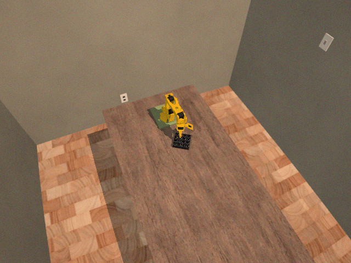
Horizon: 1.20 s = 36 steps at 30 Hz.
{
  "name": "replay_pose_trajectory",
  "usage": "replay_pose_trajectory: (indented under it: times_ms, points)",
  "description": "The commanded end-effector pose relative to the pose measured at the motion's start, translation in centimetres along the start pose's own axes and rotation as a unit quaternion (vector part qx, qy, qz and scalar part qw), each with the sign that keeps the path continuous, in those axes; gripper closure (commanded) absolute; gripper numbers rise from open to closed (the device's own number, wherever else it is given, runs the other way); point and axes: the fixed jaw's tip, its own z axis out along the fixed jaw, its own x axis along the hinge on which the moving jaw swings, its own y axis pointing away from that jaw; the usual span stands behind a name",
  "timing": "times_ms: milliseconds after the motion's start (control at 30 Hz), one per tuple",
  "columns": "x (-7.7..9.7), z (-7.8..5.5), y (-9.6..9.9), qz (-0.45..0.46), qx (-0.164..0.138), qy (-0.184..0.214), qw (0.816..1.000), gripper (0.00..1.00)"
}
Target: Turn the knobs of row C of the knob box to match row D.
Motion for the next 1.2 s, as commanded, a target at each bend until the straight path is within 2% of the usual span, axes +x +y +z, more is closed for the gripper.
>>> replay_pose_trajectory:
  times_ms: [0,167,233,433,567,733,800,1167]
  points:
    - [0.36,0.44,0.57,-0.089,-0.021,0.008,0.996,0.72]
    - [0.52,0.44,0.52,-0.198,-0.021,0.005,0.98,0.74]
    - [0.52,0.44,0.52,-0.198,-0.021,0.005,0.98,0.74]
    - [0.68,0.44,0.42,-0.327,-0.022,0.003,0.945,0.76]
    - [0.77,0.45,0.32,-0.41,-0.022,0.001,0.912,0.78]
    - [0.86,0.45,0.18,-0.506,-0.022,-0.002,0.862,0.8]
    - [0.86,0.45,0.18,-0.506,-0.022,-0.002,0.862,0.8]
    - [0.93,0.46,-0.13,-0.679,-0.021,-0.006,0.734,0.84]
